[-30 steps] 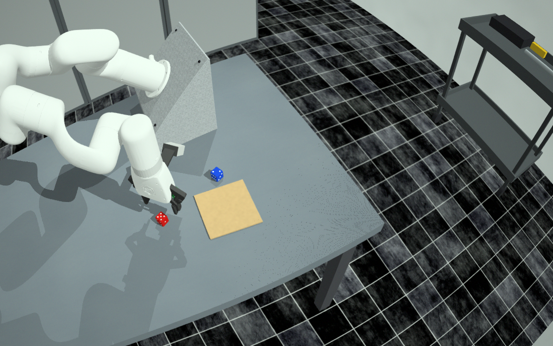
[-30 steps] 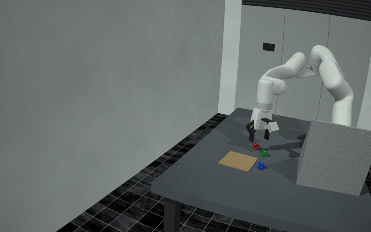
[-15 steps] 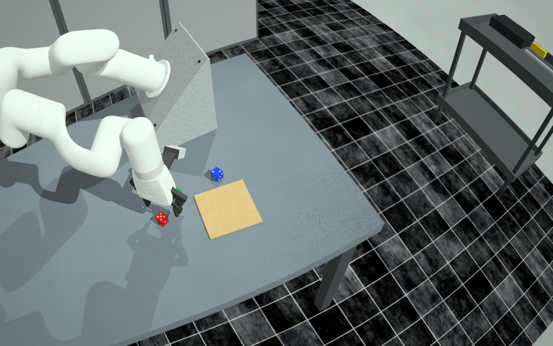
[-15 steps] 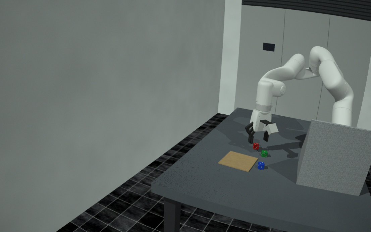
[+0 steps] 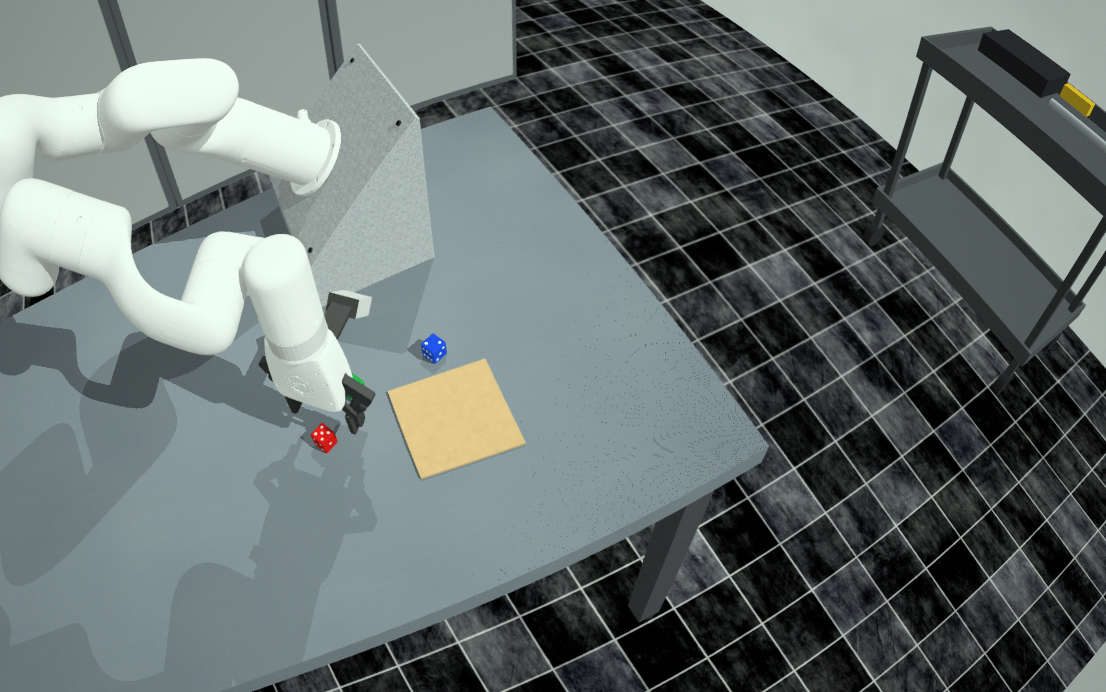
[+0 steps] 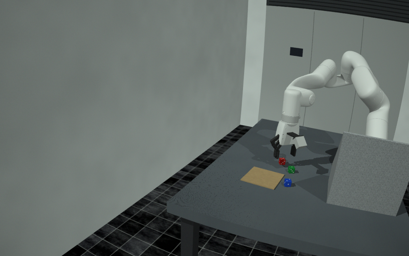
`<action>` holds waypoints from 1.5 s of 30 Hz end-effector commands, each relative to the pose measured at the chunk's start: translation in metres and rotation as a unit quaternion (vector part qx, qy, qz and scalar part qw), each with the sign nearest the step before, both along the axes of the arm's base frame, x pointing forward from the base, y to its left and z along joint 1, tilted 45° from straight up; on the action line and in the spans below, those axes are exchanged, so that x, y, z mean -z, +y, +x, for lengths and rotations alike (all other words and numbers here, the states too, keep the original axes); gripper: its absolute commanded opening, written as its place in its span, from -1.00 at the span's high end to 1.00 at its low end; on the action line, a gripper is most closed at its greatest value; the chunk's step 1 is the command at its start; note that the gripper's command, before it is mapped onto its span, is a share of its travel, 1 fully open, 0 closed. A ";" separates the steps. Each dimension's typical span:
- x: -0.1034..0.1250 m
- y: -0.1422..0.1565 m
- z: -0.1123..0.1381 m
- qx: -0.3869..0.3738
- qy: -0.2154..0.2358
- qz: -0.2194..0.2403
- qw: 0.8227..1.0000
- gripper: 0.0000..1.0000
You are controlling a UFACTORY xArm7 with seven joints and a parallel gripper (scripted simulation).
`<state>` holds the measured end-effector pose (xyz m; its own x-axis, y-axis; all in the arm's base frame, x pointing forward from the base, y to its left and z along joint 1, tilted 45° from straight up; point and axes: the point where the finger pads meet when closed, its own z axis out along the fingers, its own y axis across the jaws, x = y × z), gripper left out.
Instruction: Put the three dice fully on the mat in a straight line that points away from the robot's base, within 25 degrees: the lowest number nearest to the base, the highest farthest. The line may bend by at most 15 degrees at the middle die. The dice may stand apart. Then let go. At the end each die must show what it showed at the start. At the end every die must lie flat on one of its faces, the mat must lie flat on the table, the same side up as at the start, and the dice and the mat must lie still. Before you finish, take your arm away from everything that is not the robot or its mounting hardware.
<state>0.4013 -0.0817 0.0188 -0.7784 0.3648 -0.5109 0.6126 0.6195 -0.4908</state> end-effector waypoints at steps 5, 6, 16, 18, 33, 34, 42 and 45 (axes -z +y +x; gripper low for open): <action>-0.001 0.002 0.001 -0.002 -0.001 0.000 1.000 -1.00; -0.001 0.002 0.001 -0.002 -0.001 0.000 1.000 -1.00; 0.002 0.004 -0.003 -0.002 -0.001 0.000 1.000 -1.00; 0.007 0.007 -0.009 -0.002 -0.001 0.000 1.000 -1.00; 0.046 0.037 -0.059 -0.002 -0.001 0.000 1.000 -1.00; 0.047 0.037 -0.061 -0.002 -0.001 0.000 1.000 -1.00; 0.047 0.038 -0.062 -0.002 -0.001 0.000 1.000 -1.00; 0.047 0.038 -0.062 -0.002 -0.001 0.000 1.000 -1.00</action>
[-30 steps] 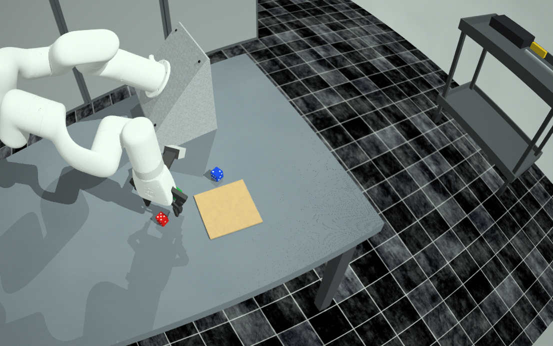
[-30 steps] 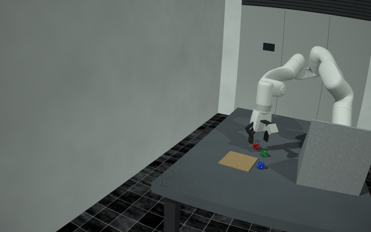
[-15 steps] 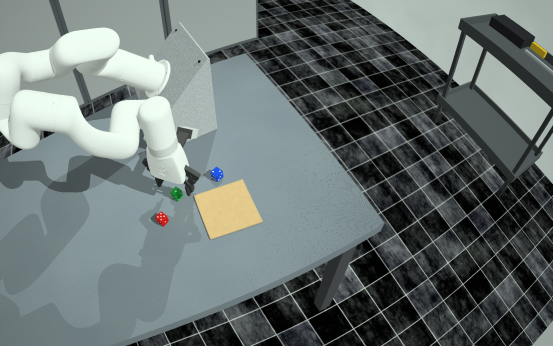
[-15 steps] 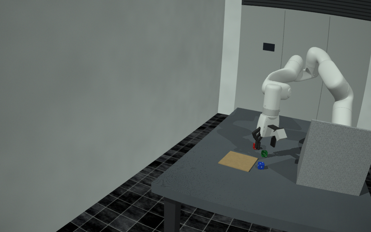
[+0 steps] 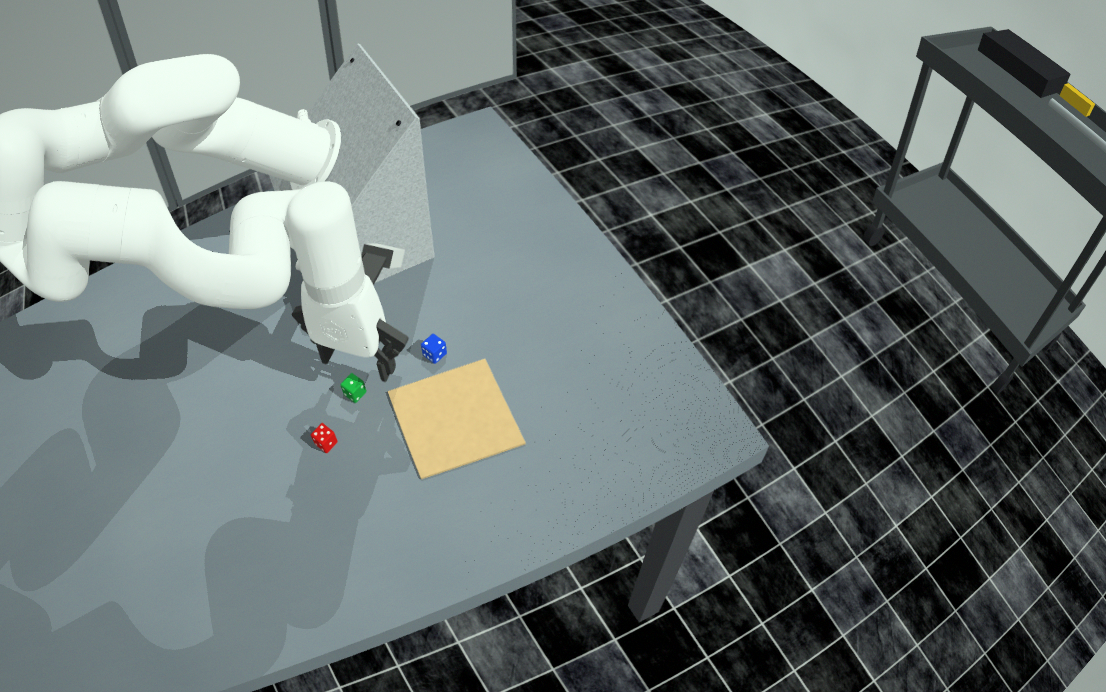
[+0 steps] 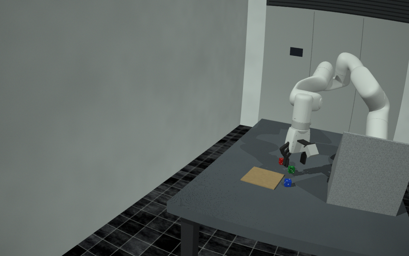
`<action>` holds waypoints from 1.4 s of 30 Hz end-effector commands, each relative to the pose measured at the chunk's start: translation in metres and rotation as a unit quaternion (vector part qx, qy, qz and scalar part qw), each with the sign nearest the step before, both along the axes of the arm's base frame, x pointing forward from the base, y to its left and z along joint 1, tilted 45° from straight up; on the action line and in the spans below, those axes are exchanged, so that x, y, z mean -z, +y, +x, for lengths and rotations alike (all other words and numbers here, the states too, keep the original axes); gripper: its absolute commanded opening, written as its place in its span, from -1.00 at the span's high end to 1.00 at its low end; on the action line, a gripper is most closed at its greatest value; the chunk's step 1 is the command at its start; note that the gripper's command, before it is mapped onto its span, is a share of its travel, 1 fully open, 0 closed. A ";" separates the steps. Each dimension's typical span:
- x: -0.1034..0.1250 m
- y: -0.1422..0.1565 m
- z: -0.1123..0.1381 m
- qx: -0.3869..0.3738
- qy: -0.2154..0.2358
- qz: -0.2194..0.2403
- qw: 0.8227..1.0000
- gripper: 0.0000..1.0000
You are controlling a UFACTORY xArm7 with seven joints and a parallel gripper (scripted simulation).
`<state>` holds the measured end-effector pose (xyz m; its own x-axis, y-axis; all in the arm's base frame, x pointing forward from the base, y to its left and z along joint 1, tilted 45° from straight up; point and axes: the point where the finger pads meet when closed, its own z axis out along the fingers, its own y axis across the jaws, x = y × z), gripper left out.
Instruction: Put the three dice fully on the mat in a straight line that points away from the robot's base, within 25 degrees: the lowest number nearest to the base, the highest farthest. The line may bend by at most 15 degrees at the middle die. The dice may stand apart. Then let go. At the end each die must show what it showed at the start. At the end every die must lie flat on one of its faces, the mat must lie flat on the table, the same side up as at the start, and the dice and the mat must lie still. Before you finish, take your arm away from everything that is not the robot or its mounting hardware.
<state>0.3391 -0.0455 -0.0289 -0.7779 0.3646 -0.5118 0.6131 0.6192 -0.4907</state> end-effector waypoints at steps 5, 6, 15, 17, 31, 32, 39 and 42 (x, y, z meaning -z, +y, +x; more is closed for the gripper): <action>0.000 0.002 0.001 -0.002 -0.001 0.001 1.000 -1.00; 0.000 0.002 0.001 -0.002 -0.001 0.001 1.000 -1.00; 0.000 0.002 0.001 -0.002 -0.001 0.001 1.000 -1.00; 0.000 0.002 0.001 -0.002 -0.001 0.001 1.000 -1.00; 0.000 0.002 0.000 -0.002 -0.001 0.001 1.000 -1.00; 0.001 0.003 0.000 -0.002 -0.001 0.001 1.000 -1.00; 0.015 0.017 -0.003 -0.002 -0.001 0.001 1.000 -1.00; 0.032 0.033 -0.007 -0.002 -0.001 0.001 1.000 -1.00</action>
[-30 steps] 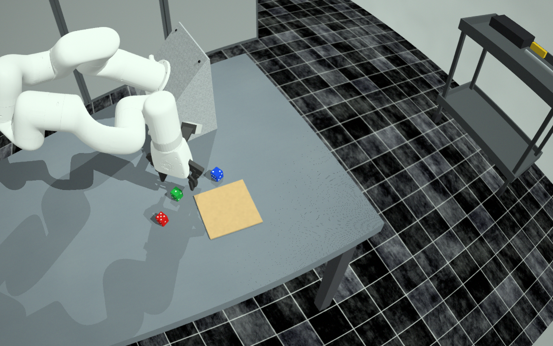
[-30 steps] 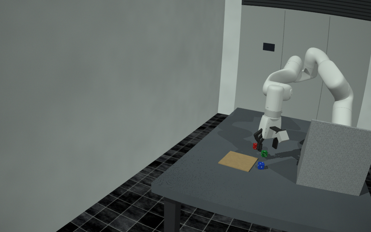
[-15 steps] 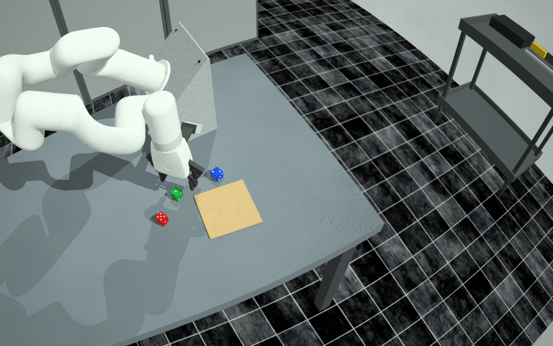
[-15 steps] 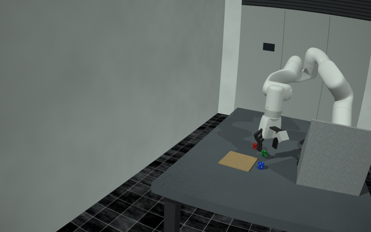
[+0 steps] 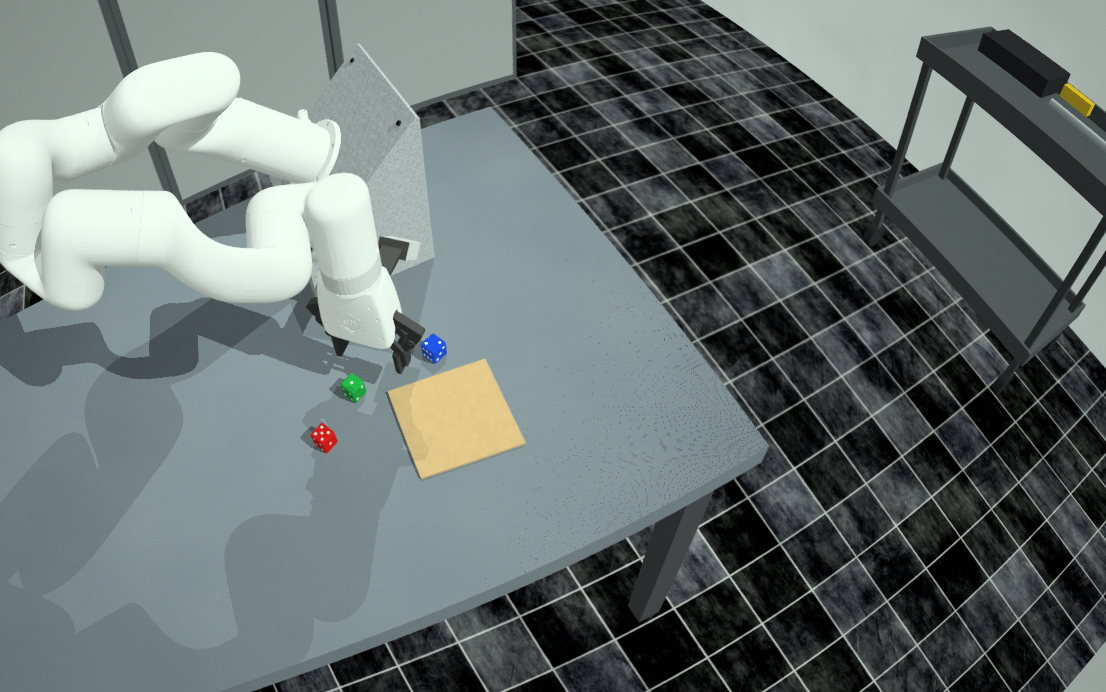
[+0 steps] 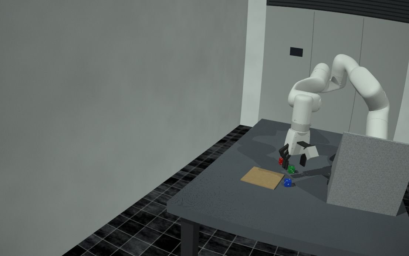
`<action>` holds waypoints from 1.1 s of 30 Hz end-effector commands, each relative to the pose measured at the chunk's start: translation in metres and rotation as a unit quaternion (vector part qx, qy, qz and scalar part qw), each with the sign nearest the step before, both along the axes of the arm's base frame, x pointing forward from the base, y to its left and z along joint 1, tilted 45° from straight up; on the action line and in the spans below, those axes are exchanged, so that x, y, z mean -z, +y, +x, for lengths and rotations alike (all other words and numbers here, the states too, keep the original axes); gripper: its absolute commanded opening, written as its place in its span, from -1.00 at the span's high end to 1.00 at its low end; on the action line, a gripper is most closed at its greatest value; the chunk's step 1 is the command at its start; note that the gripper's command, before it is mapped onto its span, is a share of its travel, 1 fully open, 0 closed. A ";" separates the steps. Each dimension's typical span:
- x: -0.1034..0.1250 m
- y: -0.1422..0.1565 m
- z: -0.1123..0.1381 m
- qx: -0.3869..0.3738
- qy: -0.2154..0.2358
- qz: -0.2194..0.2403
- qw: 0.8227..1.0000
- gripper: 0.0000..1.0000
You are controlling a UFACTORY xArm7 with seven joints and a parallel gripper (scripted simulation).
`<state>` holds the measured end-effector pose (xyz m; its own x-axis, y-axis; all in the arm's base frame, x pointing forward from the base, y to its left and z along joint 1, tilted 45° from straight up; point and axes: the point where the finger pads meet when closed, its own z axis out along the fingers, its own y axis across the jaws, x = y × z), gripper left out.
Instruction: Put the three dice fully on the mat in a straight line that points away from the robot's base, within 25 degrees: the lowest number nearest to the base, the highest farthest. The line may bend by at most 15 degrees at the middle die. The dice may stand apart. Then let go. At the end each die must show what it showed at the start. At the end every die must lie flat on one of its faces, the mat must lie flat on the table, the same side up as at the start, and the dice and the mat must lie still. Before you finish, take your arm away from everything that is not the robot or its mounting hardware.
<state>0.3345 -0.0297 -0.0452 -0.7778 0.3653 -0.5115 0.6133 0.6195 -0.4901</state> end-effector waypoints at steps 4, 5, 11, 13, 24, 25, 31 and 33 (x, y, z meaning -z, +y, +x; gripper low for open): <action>0.041 0.041 -0.009 -0.002 -0.001 0.000 1.000 -1.00; 0.047 0.047 -0.011 -0.002 -0.001 0.000 1.000 -1.00; 0.065 0.065 -0.015 -0.002 -0.001 0.000 1.000 -1.00; 0.070 0.069 -0.017 -0.002 -0.001 0.000 1.000 -1.00; 0.073 0.072 -0.017 -0.002 -0.001 0.000 1.000 -1.00; 0.073 0.072 -0.017 -0.002 -0.001 0.000 1.000 -1.00; 0.073 0.072 -0.017 -0.002 -0.001 0.000 1.000 -1.00; 0.073 0.072 -0.017 -0.002 -0.001 0.000 1.000 -1.00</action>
